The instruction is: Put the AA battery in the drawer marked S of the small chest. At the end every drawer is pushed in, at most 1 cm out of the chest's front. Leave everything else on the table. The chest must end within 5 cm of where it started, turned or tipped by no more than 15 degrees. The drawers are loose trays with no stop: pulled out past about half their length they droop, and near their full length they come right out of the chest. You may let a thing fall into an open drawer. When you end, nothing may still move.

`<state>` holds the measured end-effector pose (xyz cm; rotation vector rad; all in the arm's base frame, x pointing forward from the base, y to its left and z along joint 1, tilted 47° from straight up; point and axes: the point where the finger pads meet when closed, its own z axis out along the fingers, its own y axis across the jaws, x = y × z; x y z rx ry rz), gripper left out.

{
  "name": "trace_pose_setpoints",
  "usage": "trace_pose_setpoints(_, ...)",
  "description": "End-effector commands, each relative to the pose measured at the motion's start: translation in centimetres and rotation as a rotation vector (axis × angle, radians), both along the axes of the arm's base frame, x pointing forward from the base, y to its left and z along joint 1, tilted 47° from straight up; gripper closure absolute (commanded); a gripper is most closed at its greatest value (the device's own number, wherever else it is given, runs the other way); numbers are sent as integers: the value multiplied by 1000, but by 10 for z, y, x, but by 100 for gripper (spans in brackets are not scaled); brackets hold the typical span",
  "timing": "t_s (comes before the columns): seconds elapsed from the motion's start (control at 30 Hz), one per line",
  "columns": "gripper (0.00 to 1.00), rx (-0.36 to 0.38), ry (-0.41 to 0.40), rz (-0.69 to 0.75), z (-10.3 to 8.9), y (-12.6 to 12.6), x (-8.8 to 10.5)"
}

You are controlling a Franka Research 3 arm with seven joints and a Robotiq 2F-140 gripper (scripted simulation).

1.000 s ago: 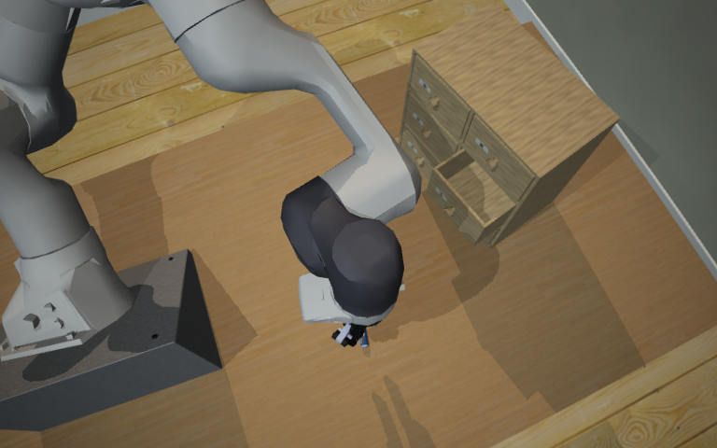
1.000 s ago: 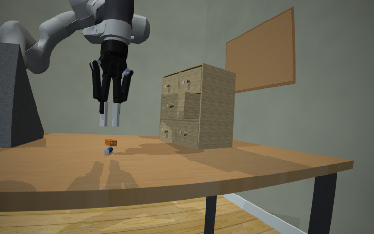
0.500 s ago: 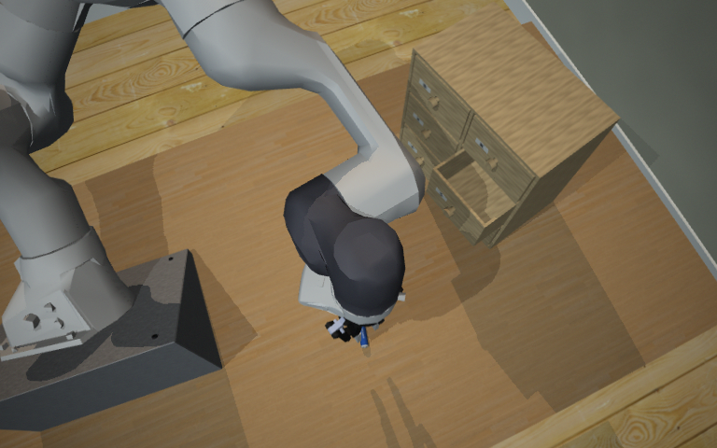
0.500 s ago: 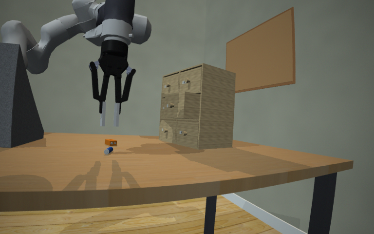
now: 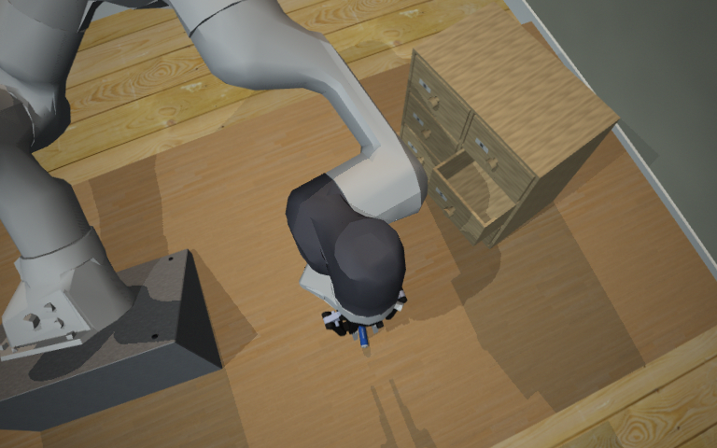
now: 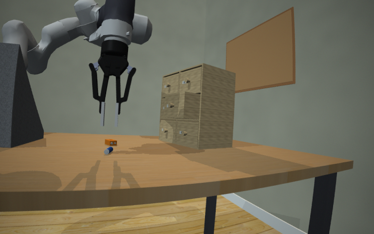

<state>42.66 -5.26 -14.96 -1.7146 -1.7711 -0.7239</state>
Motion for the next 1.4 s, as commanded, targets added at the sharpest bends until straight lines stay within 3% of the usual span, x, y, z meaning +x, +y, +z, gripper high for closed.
trace_pose_setpoints(0.0, 80, 4, 128, -113, 1, 2, 1)
trace_pose_setpoints(0.97, 83, 3, 140, -125, 1, 3, 1)
trace_pose_setpoints(1.37, 83, 3, 141, -125, -10, 14, 1)
